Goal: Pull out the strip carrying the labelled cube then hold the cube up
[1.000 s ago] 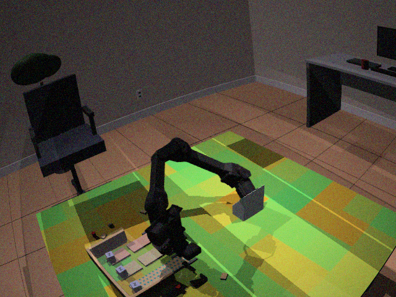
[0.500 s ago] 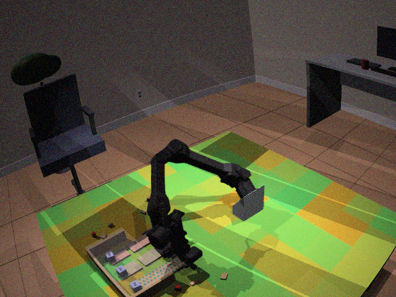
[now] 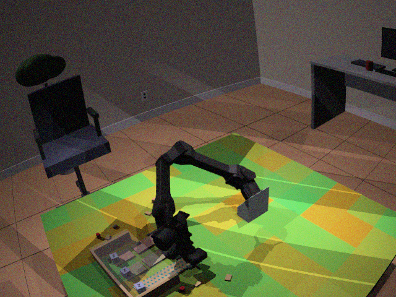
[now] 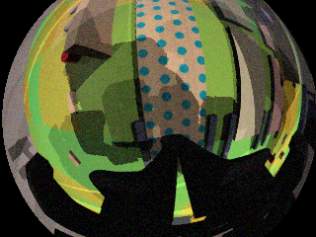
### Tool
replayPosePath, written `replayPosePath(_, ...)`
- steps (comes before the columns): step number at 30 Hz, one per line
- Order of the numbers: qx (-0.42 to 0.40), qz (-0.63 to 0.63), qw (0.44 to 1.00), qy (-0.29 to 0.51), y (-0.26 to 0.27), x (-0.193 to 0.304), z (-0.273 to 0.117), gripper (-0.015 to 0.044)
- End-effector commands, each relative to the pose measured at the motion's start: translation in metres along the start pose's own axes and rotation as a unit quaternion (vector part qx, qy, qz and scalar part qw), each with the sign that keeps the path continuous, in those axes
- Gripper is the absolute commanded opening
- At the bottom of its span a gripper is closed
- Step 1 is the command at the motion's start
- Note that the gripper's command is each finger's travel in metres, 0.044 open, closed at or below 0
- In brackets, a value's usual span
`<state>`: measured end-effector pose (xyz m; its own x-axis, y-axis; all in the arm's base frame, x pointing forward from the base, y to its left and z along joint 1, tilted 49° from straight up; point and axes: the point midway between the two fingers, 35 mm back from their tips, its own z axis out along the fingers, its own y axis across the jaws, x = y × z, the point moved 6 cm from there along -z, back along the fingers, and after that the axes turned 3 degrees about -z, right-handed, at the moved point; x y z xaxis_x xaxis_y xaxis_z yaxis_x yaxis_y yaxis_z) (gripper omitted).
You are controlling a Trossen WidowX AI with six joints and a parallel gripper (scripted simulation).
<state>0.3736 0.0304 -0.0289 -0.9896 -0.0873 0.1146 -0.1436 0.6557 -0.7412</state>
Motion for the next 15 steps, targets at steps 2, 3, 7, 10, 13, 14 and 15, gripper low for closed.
replayPosePath(2, 0.002, -0.001, 1.0, -0.001, -0.0005, -0.0002, 0.0007, 0.0)
replayPosePath(3, 0.002, -0.001, 1.0, -0.001, -0.0005, -0.0002, 0.0008, 0.0)
replayPosePath(7, 0.002, -0.001, 1.0, -0.001, -0.0005, -0.0002, 0.0012, 0.0)
replayPosePath(10, 0.002, -0.001, 1.0, -0.001, -0.0005, -0.0002, 0.0015, 0.0)
replayPosePath(13, 0.002, -0.001, 1.0, -0.001, -0.0005, -0.0002, 0.0018, 0.0)
replayPosePath(14, 0.002, -0.001, 1.0, -0.001, -0.0005, -0.0002, 0.0019, 0.0)
replayPosePath(15, 0.002, -0.001, 1.0, -0.001, -0.0005, -0.0003, 0.002, 0.0)
